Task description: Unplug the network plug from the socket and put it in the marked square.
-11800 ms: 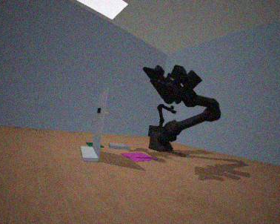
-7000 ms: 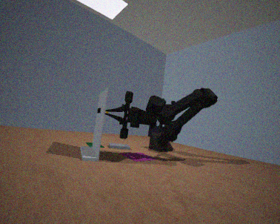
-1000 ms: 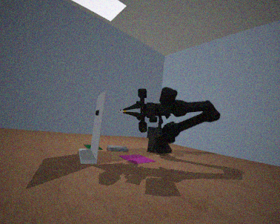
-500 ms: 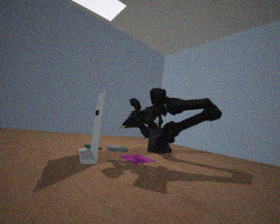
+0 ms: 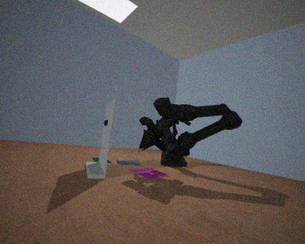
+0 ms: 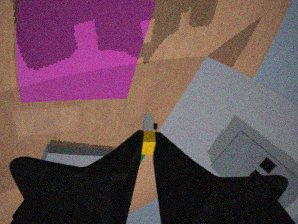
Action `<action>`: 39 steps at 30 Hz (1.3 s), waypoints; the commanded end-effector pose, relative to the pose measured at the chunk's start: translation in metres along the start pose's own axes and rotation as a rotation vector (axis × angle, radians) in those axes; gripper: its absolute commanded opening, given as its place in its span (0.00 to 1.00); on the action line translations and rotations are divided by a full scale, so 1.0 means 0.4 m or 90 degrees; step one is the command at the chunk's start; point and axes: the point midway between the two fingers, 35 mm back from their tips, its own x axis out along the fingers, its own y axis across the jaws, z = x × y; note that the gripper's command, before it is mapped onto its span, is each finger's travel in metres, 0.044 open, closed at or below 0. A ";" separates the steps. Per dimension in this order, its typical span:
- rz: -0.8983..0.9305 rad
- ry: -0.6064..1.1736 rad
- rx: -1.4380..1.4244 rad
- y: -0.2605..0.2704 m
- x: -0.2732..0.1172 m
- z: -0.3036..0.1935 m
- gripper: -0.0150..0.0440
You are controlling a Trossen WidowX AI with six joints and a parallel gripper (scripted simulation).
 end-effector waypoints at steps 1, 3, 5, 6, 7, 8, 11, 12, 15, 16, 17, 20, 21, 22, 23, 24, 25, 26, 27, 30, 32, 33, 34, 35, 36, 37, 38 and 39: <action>0.014 -0.050 -0.018 0.013 -0.002 0.016 0.25; 0.020 -0.078 -0.026 0.021 -0.004 0.025 0.25; 0.022 -0.107 -0.033 0.026 -0.007 0.034 0.25; 0.022 -0.122 -0.036 0.029 -0.009 0.039 0.25; 0.022 -0.136 -0.039 0.031 -0.011 0.043 0.25; 0.021 -0.151 -0.042 0.033 -0.014 0.048 0.25; 0.014 -0.194 -0.049 0.036 -0.022 0.062 0.25; 0.010 -0.208 -0.051 0.036 -0.025 0.066 0.25; -0.001 -0.240 -0.055 0.036 -0.033 0.076 0.25; -0.002 -0.242 -0.056 0.036 -0.033 0.077 0.25; -0.002 -0.242 -0.056 0.036 -0.033 0.077 0.25; -0.002 -0.242 -0.056 0.036 -0.032 0.077 0.25; -0.002 -0.242 -0.056 0.038 -0.030 0.077 0.25; -0.001 -0.242 -0.056 0.039 -0.028 0.077 0.25; -0.001 -0.241 -0.056 0.040 -0.025 0.078 0.25; -0.001 -0.241 -0.056 0.042 -0.023 0.078 0.25; 0.000 -0.241 -0.057 0.043 -0.021 0.078 0.25; 0.000 -0.241 -0.057 0.044 -0.018 0.078 0.25; 0.000 -0.241 -0.057 0.046 -0.016 0.079 0.25; 0.001 -0.240 -0.057 0.050 -0.010 0.079 0.25; 0.002 -0.240 -0.057 0.052 -0.005 0.080 0.25; 0.002 -0.239 -0.058 0.054 -0.003 0.080 0.25; 0.002 -0.239 -0.058 0.055 -0.001 0.081 0.25; 0.003 -0.239 -0.058 0.057 0.001 0.081 0.25; 0.003 -0.239 -0.058 0.058 0.003 0.082 0.25; 0.003 -0.239 -0.058 0.059 0.005 0.082 0.25; 0.003 -0.239 -0.058 0.061 0.007 0.082 0.25; 0.003 -0.239 -0.058 0.062 0.009 0.083 0.25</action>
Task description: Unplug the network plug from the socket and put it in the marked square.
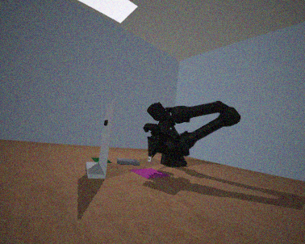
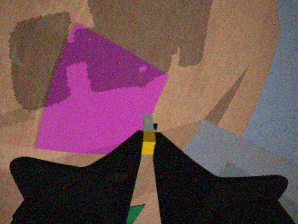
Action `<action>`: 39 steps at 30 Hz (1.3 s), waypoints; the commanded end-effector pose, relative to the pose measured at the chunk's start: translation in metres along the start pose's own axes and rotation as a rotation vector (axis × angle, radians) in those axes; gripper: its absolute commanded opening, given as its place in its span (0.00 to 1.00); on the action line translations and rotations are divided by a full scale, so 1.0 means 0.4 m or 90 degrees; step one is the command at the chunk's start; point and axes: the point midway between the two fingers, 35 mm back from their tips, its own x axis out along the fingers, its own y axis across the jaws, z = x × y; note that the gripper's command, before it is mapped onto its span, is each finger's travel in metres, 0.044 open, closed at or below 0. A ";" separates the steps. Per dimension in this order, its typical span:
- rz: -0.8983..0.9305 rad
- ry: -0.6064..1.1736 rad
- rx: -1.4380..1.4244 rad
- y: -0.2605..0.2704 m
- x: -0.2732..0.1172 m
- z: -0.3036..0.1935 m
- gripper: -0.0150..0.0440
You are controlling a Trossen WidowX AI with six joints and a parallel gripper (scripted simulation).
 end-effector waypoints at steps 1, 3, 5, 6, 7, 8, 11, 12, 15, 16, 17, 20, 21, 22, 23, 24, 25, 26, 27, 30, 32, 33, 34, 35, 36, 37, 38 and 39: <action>0.002 0.002 0.004 0.008 0.008 -0.002 0.25; 0.003 0.002 0.004 0.011 0.012 -0.002 0.25; 0.003 0.003 0.004 0.013 0.017 -0.003 0.25; 0.003 0.003 0.004 0.015 0.019 -0.003 0.25; 0.003 0.003 0.004 0.016 0.021 -0.003 0.25; 0.003 0.003 0.004 0.017 0.023 -0.003 0.25; 0.003 0.003 0.004 0.021 0.028 -0.003 0.25; 0.003 0.003 0.004 0.023 0.030 -0.003 0.25; 0.003 0.003 0.004 0.026 0.036 -0.003 0.25; 0.003 0.003 0.004 0.028 0.038 -0.003 0.25; 0.003 0.003 0.004 0.029 0.040 -0.003 0.25; 0.002 0.003 0.004 0.033 0.046 -0.002 0.25; 0.002 0.003 0.004 0.034 0.047 -0.002 0.25; 0.002 0.003 0.004 0.035 0.049 -0.002 0.25; 0.002 0.003 0.004 0.037 0.051 -0.002 0.25; 0.002 0.003 0.004 0.038 0.053 -0.001 0.25; 0.002 0.002 0.004 0.039 0.055 -0.001 0.25; 0.001 0.002 0.004 0.041 0.056 -0.001 0.25; 0.001 0.002 0.004 0.042 0.058 0.000 0.25; 0.000 0.002 0.005 0.046 0.063 0.001 0.25; 0.000 0.001 0.005 0.048 0.067 0.001 0.25; 0.000 0.001 0.005 0.049 0.068 0.002 0.25; -0.001 0.001 0.005 0.051 0.070 0.002 0.25; -0.001 0.001 0.005 0.052 0.072 0.003 0.25; -0.001 0.001 0.005 0.053 0.073 0.003 0.25; -0.002 0.000 0.005 0.055 0.075 0.004 0.25; -0.002 0.000 0.005 0.056 0.076 0.004 0.25; -0.002 0.000 0.005 0.057 0.078 0.005 0.25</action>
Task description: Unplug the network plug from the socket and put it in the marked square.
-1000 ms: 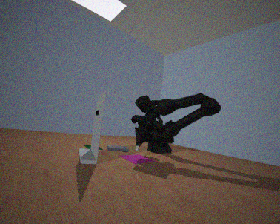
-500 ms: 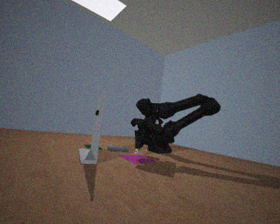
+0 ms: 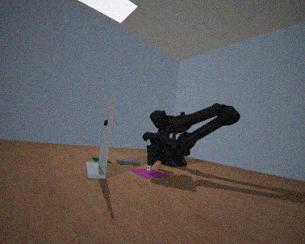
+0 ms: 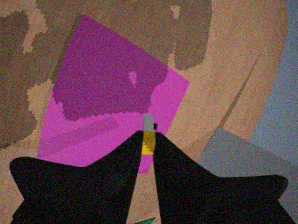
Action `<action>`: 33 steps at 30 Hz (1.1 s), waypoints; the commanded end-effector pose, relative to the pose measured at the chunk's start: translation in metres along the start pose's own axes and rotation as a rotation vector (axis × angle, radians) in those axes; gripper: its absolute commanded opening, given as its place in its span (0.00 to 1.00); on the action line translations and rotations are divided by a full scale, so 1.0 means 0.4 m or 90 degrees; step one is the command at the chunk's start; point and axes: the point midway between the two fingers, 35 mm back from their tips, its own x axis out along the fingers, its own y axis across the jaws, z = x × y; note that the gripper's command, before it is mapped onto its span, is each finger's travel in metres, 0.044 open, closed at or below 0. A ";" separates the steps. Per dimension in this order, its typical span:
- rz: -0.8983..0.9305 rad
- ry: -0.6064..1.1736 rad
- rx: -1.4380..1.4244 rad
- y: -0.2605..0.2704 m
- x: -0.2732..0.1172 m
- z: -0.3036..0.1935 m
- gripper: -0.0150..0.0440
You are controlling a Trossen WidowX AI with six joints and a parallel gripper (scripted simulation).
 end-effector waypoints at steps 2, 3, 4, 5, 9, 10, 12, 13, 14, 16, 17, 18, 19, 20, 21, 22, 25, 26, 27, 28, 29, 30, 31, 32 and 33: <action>0.000 0.001 0.005 0.009 0.008 0.001 0.25; -0.001 0.001 0.005 0.010 0.009 0.002 0.25; -0.001 0.000 0.005 0.012 0.011 0.002 0.25; -0.002 0.000 0.005 0.013 0.012 0.003 0.25; -0.002 0.000 0.005 0.014 0.015 0.004 0.25; -0.002 0.000 0.005 0.014 0.016 0.004 0.25; -0.002 -0.001 0.006 0.014 0.018 0.005 0.25; -0.002 -0.001 0.006 0.015 0.020 0.005 0.25; -0.002 -0.001 0.006 0.015 0.021 0.006 0.25; -0.002 -0.001 0.006 0.015 0.023 0.006 0.25; -0.002 -0.001 0.006 0.016 0.024 0.007 0.25; -0.002 -0.001 0.006 0.016 0.025 0.007 0.25; -0.003 -0.003 0.001 0.013 0.021 0.007 0.25; -0.003 -0.003 0.001 0.013 0.021 0.007 0.25; -0.003 -0.003 0.001 0.013 0.021 0.007 0.25; -0.003 -0.003 0.001 0.013 0.021 0.007 0.25; -0.003 -0.003 0.001 0.013 0.021 0.007 0.30; -0.003 -0.003 0.001 0.013 0.021 0.007 0.34; -0.003 -0.003 0.001 0.013 0.021 0.007 0.39; -0.003 -0.003 0.001 0.013 0.021 0.007 0.43; -0.003 -0.003 0.001 0.013 0.021 0.007 0.48; -0.003 -0.003 0.001 0.013 0.021 0.007 0.52; -0.003 -0.003 0.001 0.013 0.021 0.007 0.52; -0.003 -0.003 0.001 0.013 0.021 0.007 0.52; -0.003 -0.003 0.001 0.013 0.021 0.007 0.52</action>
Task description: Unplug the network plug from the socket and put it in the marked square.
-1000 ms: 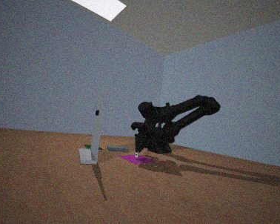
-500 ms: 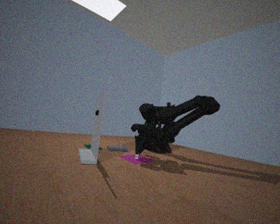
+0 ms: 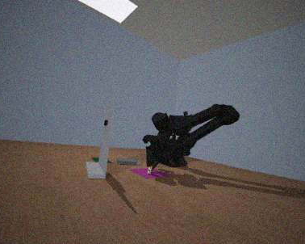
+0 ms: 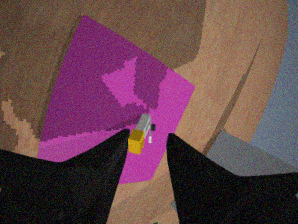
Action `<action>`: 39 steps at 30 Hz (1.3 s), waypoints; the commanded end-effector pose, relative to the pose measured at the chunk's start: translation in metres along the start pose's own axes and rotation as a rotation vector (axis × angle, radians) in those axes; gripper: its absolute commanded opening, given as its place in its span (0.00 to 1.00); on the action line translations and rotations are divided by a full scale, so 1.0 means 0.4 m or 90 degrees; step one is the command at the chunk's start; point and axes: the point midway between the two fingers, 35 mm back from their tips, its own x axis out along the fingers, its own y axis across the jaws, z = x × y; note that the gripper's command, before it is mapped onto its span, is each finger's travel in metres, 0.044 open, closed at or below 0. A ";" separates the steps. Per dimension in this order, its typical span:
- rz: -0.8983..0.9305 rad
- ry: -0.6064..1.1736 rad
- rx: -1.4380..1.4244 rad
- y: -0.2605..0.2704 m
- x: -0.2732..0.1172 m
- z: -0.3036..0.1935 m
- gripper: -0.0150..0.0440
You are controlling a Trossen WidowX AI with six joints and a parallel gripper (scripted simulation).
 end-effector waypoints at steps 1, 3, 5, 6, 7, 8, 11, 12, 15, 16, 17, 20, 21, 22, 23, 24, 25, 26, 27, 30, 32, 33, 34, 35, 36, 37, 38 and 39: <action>0.001 -0.001 0.000 0.000 0.000 0.000 0.52; 0.001 0.000 0.000 0.000 -0.001 0.000 0.52; 0.002 0.000 -0.001 0.001 -0.005 -0.001 0.52; 0.002 0.001 -0.001 0.001 -0.006 -0.002 0.52; 0.003 0.001 -0.001 0.001 -0.008 -0.002 0.52; 0.003 0.001 -0.001 0.001 -0.010 -0.003 0.52; 0.004 0.002 -0.001 0.001 -0.015 -0.004 0.52; 0.004 0.002 0.000 0.002 -0.017 -0.005 0.52; 0.005 0.003 0.000 0.002 -0.023 -0.006 0.52; 0.005 0.003 0.000 0.002 -0.025 -0.006 0.52; 0.006 0.003 0.000 0.002 -0.027 -0.007 0.52; 0.006 0.004 0.000 0.002 -0.032 -0.007 0.52; 0.006 0.004 0.000 0.002 -0.034 -0.008 0.52; 0.007 0.004 0.000 0.002 -0.036 -0.008 0.52; 0.007 0.004 0.000 0.003 -0.038 -0.008 0.52; 0.007 0.004 0.000 0.003 -0.040 -0.008 0.52; 0.007 0.004 0.000 0.003 -0.042 -0.008 0.52; 0.007 0.004 0.000 0.003 -0.044 -0.008 0.52; 0.007 0.004 0.001 0.003 -0.045 -0.008 0.52; 0.007 0.004 0.001 0.003 -0.051 -0.008 0.52; 0.007 0.004 0.001 0.003 -0.055 -0.008 0.52; 0.007 0.004 0.001 0.003 -0.057 -0.008 0.52; 0.007 0.004 0.001 0.003 -0.059 -0.008 0.52; 0.007 0.004 0.002 0.003 -0.061 -0.008 0.52; 0.006 0.004 0.002 0.003 -0.063 -0.008 0.52; 0.006 0.004 0.002 0.003 -0.065 -0.008 0.52; 0.006 0.004 0.002 0.003 -0.067 -0.007 0.52; 0.006 0.004 0.002 0.003 -0.069 -0.007 0.52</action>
